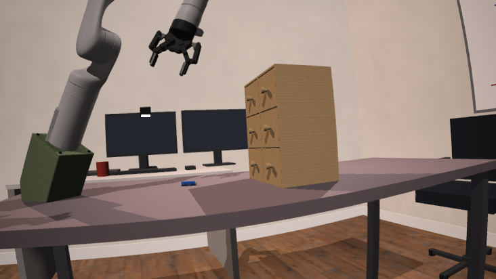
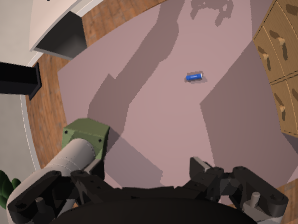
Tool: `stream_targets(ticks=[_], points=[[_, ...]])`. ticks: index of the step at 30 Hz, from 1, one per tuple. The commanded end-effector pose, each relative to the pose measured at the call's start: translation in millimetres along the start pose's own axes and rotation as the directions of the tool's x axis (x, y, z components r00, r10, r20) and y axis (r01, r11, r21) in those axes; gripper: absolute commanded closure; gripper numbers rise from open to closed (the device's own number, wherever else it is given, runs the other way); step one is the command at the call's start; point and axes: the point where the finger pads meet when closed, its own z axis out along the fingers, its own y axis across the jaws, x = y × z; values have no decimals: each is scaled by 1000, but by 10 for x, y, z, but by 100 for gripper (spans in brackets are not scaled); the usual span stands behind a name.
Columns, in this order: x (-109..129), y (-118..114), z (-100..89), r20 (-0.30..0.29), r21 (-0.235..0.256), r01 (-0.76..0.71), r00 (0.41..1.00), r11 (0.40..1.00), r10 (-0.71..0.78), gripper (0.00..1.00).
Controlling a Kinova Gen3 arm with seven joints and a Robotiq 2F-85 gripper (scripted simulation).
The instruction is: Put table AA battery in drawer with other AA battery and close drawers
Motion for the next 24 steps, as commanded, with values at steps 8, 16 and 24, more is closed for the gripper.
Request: stream_targets(ticks=[8, 16, 24], points=[[-7, 26, -91, 8, -50, 44, 999, 998, -44, 0], [-16, 49, -173, 16, -92, 84, 996, 992, -83, 0], [-24, 70, -253, 25, -132, 120, 993, 984, -117, 0]])
